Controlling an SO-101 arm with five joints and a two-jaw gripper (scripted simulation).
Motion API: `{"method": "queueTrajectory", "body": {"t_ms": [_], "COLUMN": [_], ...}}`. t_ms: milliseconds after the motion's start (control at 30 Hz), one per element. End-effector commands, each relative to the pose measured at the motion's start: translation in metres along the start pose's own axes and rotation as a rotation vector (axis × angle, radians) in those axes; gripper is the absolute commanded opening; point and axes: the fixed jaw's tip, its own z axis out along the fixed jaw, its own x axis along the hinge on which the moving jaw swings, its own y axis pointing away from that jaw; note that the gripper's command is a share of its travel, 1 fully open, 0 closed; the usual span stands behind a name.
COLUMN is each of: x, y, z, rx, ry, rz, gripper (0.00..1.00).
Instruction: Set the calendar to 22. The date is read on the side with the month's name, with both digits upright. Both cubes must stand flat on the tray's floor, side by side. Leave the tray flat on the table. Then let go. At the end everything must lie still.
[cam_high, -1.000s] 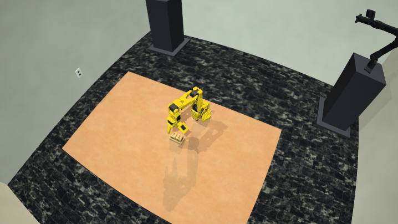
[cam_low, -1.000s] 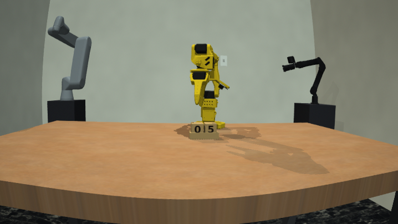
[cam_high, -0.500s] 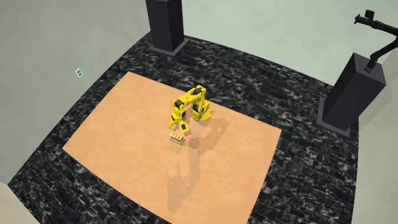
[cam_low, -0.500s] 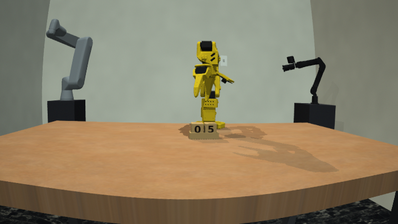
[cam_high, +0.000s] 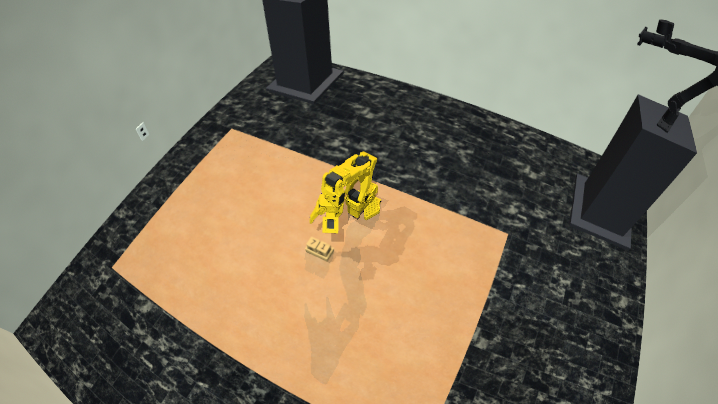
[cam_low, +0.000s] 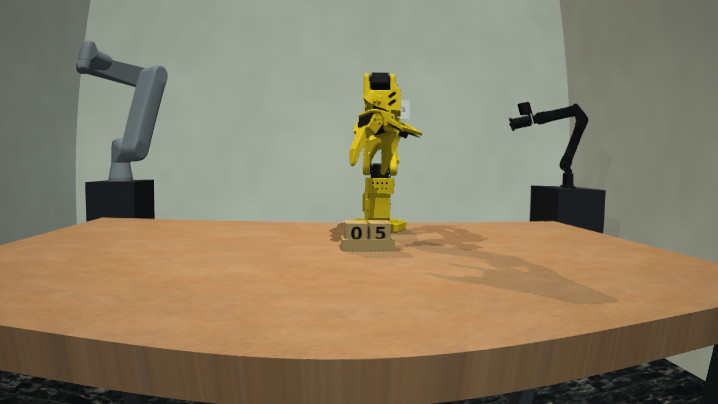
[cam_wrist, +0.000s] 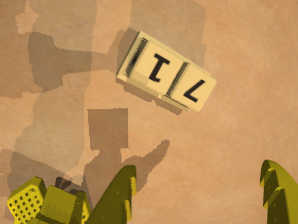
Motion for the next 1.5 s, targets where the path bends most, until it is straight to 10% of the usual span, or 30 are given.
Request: {"method": "queueTrajectory", "body": {"t_ms": [0,1467], "x": [-0.002,-0.002], "y": [0.005,0.019], "z": [-0.009,-0.017], "rx": [0.035,0.035], "ry": [-0.064,-0.178], "rz": [0.124,0.538], "gripper": [0.36,0.36]}}
